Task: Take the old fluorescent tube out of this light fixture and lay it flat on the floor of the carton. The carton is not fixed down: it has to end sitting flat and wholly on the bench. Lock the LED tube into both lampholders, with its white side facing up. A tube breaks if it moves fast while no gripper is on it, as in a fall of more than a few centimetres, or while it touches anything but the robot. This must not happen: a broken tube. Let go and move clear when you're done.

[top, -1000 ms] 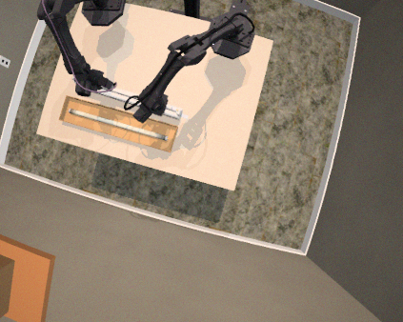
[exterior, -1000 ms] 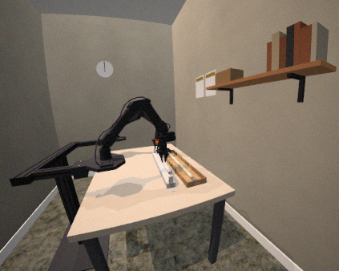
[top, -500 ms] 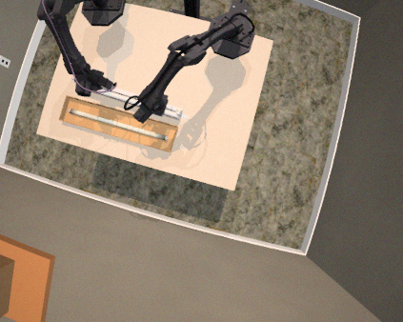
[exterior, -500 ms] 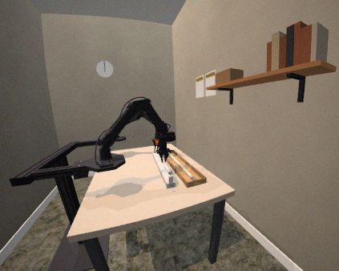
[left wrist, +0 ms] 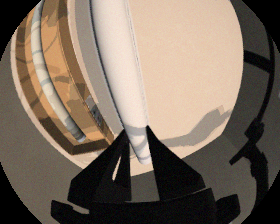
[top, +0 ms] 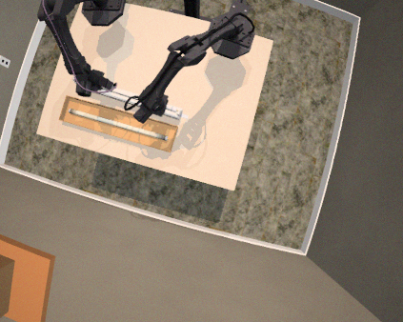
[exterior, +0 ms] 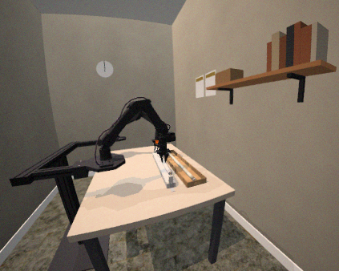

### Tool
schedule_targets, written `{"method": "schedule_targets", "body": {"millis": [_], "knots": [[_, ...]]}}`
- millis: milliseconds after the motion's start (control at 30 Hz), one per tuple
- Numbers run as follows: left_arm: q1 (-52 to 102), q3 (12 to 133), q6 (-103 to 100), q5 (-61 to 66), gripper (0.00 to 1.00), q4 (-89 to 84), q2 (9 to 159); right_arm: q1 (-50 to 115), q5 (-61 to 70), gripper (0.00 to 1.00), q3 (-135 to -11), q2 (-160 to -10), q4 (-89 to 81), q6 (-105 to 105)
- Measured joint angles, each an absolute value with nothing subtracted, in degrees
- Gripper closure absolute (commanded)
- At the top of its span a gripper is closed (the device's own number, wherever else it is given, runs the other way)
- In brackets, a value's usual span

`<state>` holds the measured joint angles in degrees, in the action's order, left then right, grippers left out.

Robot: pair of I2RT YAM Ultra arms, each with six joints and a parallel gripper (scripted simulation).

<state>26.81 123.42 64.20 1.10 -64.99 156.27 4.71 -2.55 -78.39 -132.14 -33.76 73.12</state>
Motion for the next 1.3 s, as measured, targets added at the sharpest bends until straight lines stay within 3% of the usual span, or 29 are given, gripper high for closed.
{"method": "schedule_targets", "body": {"millis": [1300], "knots": [[26.8, 123.4, 64.3, 1.0, 0.89, -64.1, 157.2, 4.7, -2.4, 0.89, -78.1, -133.2, -32.4, 73.2]]}}
